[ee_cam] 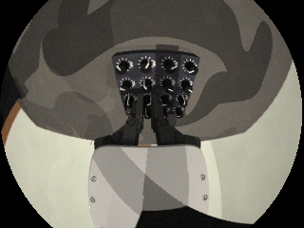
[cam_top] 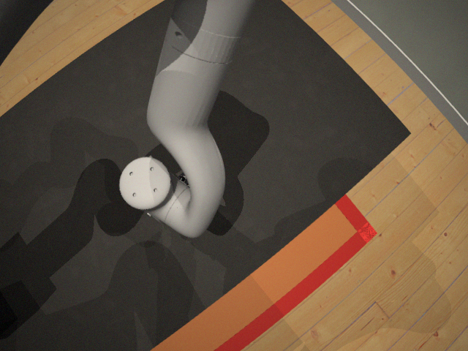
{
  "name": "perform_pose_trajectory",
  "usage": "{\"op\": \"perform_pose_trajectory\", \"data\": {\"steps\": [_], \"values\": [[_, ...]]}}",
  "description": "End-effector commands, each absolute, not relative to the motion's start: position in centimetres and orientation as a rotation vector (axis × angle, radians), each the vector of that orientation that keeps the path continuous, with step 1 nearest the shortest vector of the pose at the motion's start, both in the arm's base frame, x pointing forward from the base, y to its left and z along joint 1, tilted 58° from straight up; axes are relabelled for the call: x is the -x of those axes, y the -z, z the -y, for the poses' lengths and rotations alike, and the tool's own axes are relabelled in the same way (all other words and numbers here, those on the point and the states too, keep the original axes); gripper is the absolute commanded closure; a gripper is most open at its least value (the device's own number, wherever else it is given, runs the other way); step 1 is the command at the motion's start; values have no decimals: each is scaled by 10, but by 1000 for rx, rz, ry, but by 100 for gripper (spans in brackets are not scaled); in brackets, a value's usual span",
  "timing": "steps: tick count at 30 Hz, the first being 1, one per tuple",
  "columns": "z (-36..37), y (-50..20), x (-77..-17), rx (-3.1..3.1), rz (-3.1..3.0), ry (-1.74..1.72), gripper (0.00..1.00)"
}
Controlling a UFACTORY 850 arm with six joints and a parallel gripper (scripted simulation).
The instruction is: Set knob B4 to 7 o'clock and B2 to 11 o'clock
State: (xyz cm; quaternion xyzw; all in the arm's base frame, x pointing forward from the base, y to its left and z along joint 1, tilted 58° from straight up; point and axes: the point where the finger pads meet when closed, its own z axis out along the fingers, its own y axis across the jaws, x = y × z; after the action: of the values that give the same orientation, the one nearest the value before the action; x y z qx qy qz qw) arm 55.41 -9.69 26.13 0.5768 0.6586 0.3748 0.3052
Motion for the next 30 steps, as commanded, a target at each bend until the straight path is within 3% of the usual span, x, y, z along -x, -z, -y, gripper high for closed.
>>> {"op": "perform_pose_trajectory", "data": {"steps": [1, 30], "values": [[97, -262, -554, -1514, -1751, -986, 92], [97, -262, -554, -1118, -1944, -788, 92]]}}
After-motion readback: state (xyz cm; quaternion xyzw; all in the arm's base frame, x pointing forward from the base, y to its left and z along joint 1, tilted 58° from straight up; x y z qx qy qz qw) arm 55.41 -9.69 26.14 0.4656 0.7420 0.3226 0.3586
